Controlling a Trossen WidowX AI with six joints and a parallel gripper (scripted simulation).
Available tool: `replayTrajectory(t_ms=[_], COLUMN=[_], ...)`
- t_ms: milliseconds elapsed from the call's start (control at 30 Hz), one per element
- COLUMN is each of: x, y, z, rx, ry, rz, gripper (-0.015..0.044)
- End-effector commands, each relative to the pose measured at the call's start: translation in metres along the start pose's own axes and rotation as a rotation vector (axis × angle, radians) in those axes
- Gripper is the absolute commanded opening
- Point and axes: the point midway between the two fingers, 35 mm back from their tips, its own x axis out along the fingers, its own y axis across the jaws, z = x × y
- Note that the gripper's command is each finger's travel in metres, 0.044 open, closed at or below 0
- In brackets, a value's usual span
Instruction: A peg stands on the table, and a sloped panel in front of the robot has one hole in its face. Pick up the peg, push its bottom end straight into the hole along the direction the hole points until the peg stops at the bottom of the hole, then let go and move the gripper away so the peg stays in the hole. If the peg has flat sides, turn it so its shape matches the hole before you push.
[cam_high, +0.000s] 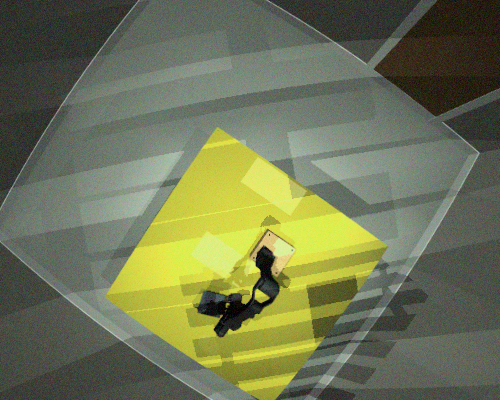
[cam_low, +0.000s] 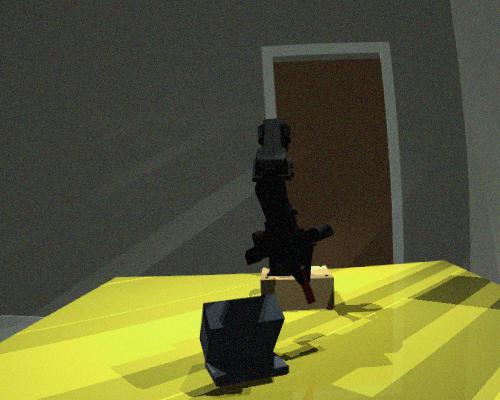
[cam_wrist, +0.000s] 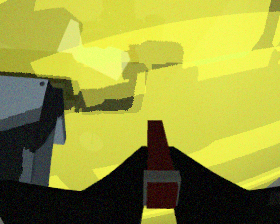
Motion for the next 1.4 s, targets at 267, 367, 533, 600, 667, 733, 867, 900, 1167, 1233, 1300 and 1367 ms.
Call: replayTrajectory(t_ms=[267, 367, 533, 600, 667, 733, 867, 900, 1167, 1233, 1300, 1367], x=[-0.005, -0.006, -0.008, -0.009, -0.01, -0.011, -0.013, -0.013, -0.017, -0.019, -0.02, -0.021], y=[0.012, 0.015, 0.02, 0.022, 0.024, 0.026, 0.03, 0.031, 0.038, 0.04, 0.042, 0.044], z=[0.004, 0.006, 0.007, 0.008, 0.009, 0.01, 0.012, 0.012, 0.016, 0.017, 0.018, 0.019], rx=[0.012, 0.016, 0.022, 0.024, 0.027, 0.029, 0.034, 0.035, 0.043, 0.045, 0.047, 0.049], ry=[0.049, 0.062, 0.082, 0.09, 0.098, 0.106, 0.123, 0.127, 0.16, 0.168, 0.176, 0.184], rz=[-0.002, -0.001, 0.001, 0.002, 0.003, 0.004, 0.007, 0.008, 0.014, 0.016, 0.018, 0.02], gripper=[0.0, 0.0, 0.0, 0.0, 0.0, 0.0, 0.0, 0.0, 0.0, 0.0, 0.0, 0.0])
